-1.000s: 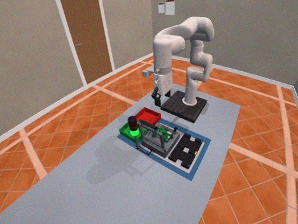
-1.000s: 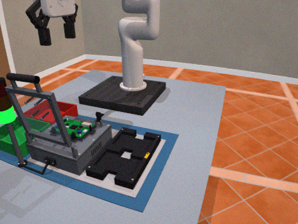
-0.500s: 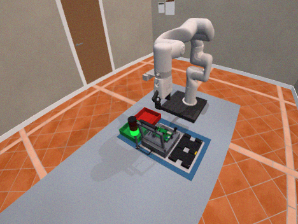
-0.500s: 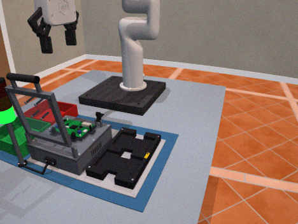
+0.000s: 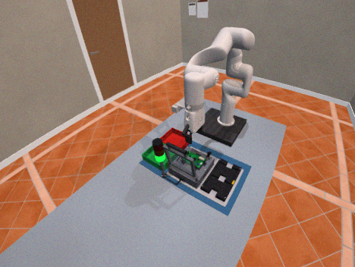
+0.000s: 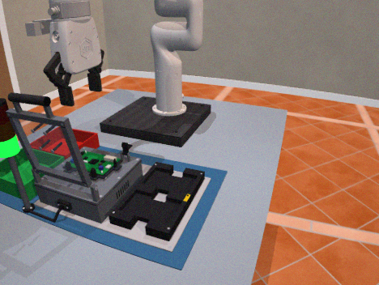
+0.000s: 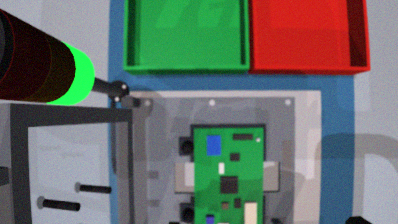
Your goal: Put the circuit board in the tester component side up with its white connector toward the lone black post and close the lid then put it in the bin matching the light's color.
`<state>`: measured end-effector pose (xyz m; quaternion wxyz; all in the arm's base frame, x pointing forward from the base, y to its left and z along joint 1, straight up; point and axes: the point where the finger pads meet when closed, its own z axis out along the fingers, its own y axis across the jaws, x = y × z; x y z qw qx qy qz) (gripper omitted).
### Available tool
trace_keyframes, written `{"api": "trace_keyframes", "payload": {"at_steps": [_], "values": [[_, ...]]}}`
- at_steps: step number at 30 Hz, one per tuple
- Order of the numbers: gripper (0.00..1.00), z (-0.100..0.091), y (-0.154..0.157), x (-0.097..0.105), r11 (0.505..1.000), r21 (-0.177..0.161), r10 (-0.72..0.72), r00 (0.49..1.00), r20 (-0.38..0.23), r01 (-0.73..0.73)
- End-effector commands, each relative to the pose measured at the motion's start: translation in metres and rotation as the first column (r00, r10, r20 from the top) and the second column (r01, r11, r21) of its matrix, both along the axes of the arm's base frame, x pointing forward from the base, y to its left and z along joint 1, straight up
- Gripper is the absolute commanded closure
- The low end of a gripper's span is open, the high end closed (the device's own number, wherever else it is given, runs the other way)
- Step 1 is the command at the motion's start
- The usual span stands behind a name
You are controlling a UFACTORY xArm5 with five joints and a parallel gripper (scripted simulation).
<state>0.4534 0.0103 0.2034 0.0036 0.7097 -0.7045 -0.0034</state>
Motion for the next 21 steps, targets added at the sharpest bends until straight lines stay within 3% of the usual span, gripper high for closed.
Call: {"api": "trace_keyframes", "payload": {"at_steps": [1,11,21], "values": [[0.00,-0.030,0.000,0.003,1.000,0.000,0.000,1.000,0.010,0.000],[0.00,-0.084,0.000,0.003,1.000,0.000,0.000,1.000,0.010,0.000],[0.00,-0.101,0.000,0.003,1.000,0.000,0.000,1.000,0.010,0.000]]}}
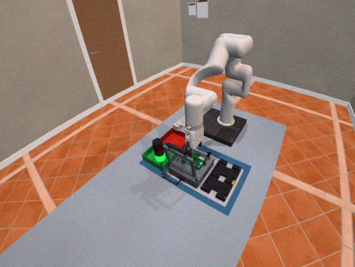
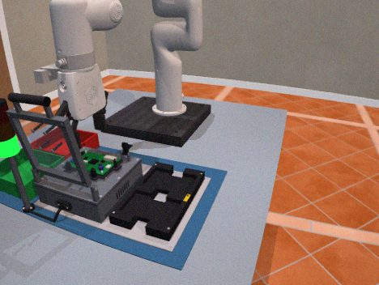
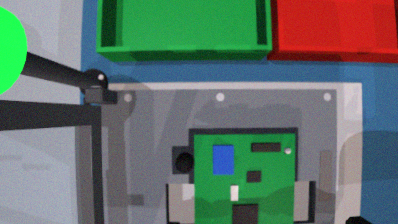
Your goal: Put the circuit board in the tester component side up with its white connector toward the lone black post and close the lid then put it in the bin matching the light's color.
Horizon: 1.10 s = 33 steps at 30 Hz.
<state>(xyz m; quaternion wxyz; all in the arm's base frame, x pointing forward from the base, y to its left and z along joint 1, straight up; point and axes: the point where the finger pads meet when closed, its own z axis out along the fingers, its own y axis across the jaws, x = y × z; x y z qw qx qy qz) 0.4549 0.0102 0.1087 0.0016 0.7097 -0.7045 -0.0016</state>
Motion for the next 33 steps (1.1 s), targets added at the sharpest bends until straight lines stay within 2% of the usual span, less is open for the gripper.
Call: {"api": "trace_keyframes", "payload": {"at_steps": [1,17,25,27,33], "values": [[0.00,-0.007,0.000,0.002,1.000,0.000,0.000,1.000,0.004,0.000],[0.00,-0.010,0.000,0.002,1.000,0.000,0.000,1.000,0.004,0.000],[0.00,-0.031,0.000,0.003,1.000,0.000,0.000,1.000,0.004,0.000],[0.00,-0.031,0.000,0.003,1.000,0.000,0.000,1.000,0.004,0.000],[0.00,-0.051,0.000,0.003,1.000,0.000,0.000,1.000,0.004,0.000]]}}
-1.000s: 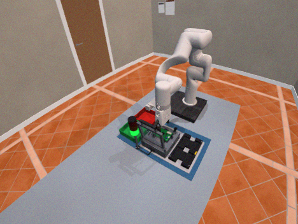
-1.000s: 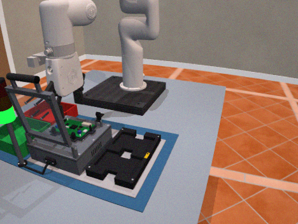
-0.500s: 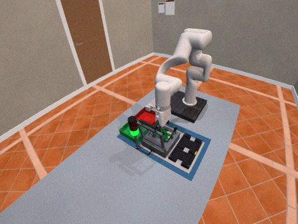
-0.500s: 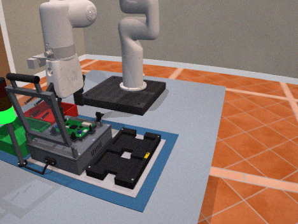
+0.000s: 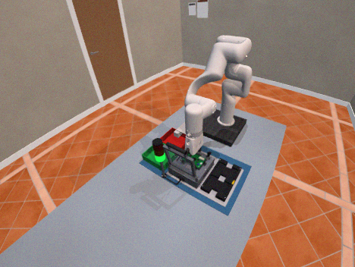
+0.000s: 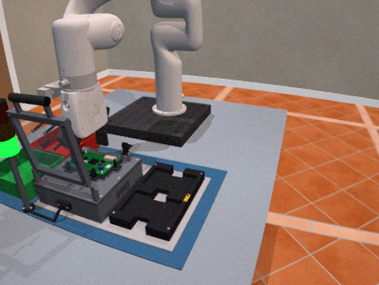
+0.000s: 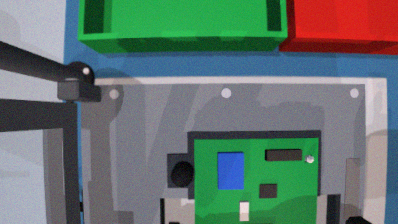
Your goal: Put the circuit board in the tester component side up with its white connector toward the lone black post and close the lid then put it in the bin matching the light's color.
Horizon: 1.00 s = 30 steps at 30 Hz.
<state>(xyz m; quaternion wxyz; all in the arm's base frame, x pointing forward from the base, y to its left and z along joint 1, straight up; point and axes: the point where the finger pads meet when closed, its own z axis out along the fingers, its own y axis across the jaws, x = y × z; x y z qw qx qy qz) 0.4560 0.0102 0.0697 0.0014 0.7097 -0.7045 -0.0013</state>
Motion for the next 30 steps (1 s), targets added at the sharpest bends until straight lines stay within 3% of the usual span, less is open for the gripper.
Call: {"api": "trace_keyframes", "payload": {"at_steps": [1,15,16,29,30], "values": [[0.00,-0.0139,0.0000,0.0020,1.000,0.000,0.000,1.000,0.004,0.000],[0.00,-0.0198,0.0000,0.0022,1.000,0.000,0.000,1.000,0.004,0.000],[0.05,-0.0198,0.0000,0.0022,1.000,0.000,0.000,1.000,0.004,0.000],[0.05,-0.0198,0.0000,0.0022,1.000,0.000,0.000,1.000,0.004,0.000],[0.11,-0.0198,0.0000,0.0022,1.000,0.000,0.000,1.000,0.004,0.000]]}}
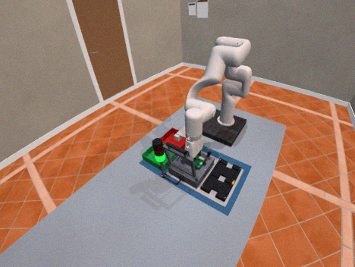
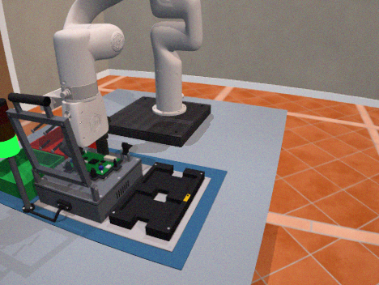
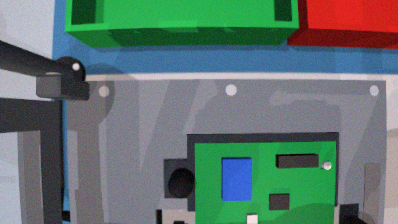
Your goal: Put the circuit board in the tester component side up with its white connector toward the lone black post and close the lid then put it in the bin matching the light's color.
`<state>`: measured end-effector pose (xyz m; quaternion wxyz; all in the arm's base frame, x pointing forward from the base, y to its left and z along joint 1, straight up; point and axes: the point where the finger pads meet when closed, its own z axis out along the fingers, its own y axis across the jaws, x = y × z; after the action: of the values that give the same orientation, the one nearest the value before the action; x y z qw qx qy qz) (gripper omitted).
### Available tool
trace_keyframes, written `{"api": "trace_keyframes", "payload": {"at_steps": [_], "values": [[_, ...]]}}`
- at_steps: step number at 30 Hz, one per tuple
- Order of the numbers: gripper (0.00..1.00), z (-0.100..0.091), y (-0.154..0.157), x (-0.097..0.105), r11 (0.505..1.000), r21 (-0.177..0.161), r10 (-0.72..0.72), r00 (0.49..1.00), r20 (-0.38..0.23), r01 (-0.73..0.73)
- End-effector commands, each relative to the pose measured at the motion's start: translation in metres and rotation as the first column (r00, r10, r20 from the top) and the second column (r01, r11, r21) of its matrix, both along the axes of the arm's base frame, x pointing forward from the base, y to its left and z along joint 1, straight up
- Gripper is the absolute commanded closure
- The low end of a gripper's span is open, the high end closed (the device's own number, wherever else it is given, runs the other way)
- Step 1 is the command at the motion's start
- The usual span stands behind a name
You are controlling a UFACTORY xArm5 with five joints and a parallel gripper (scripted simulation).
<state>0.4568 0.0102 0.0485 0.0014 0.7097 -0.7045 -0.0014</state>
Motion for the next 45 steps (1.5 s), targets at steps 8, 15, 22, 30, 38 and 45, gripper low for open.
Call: {"api": "trace_keyframes", "payload": {"at_steps": [8,15,22,30,38,45], "values": [[0.11,0.0014,0.0000,0.0014,1.000,0.000,0.000,1.000,0.004,0.000],[0.15,0.0014,0.0000,0.0014,1.000,0.000,0.000,1.000,0.004,0.000],[0.15,0.0014,0.0000,0.0014,1.000,0.000,0.000,1.000,0.004,0.000],[0.18,0.0014,0.0000,0.0014,1.000,0.000,0.000,1.000,0.004,0.000],[0.18,0.0014,0.0000,0.0014,1.000,0.000,0.000,1.000,0.004,0.000],[0.21,0.0014,0.0000,0.0014,1.000,0.000,0.000,1.000,0.004,0.000]]}}
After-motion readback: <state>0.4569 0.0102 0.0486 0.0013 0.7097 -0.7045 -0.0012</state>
